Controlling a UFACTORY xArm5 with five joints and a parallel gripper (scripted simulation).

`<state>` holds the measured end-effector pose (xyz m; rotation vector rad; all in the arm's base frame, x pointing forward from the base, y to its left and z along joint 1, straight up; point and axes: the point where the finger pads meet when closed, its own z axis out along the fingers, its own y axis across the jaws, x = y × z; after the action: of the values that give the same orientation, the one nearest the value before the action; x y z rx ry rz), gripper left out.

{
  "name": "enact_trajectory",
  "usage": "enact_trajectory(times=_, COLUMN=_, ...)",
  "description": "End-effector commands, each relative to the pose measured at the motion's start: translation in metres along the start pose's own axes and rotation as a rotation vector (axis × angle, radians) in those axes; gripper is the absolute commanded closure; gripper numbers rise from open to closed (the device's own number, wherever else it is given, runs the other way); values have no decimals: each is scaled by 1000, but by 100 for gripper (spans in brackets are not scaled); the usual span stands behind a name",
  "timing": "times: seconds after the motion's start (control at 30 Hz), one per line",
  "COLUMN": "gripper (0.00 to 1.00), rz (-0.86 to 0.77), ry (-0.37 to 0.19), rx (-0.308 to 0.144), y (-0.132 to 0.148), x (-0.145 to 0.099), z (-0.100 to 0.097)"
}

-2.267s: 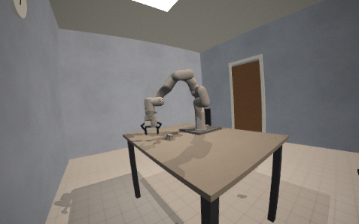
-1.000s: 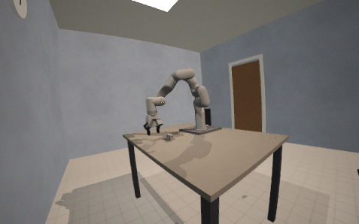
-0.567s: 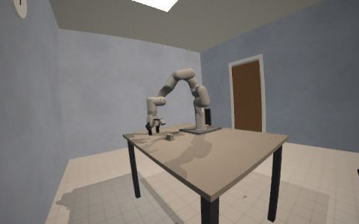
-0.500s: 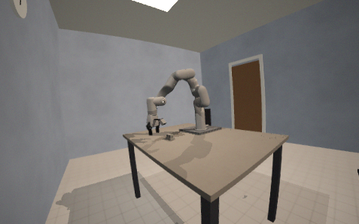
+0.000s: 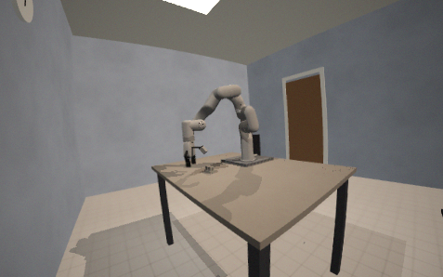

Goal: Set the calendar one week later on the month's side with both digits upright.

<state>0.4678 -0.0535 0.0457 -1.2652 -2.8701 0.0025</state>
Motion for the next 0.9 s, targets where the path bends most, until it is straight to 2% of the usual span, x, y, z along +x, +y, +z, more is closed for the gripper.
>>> enact_trajectory(times=0.0, gripper=0, rz=-59, ry=-4, rx=-3, y=0, x=0, z=-1)
enact_trajectory(times=0.1, gripper=0, rz=-86, ry=-4, rx=-3, y=0, x=0, z=-1)
enact_trajectory(times=0.27, gripper=0, rz=-266, ry=-4, rx=-3, y=-3, x=2, z=-1)
enact_trajectory(times=0.47, gripper=0, rz=-320, ry=-4, rx=-2, y=-4, x=3, z=-1)
enact_trajectory(times=0.6, gripper=0, rz=-464, ry=-4, rx=-2, y=-6, x=5, z=-1)
enact_trajectory(times=0.87, gripper=0, rz=-556, ry=-4, rx=-2, y=-8, x=6, z=-1)
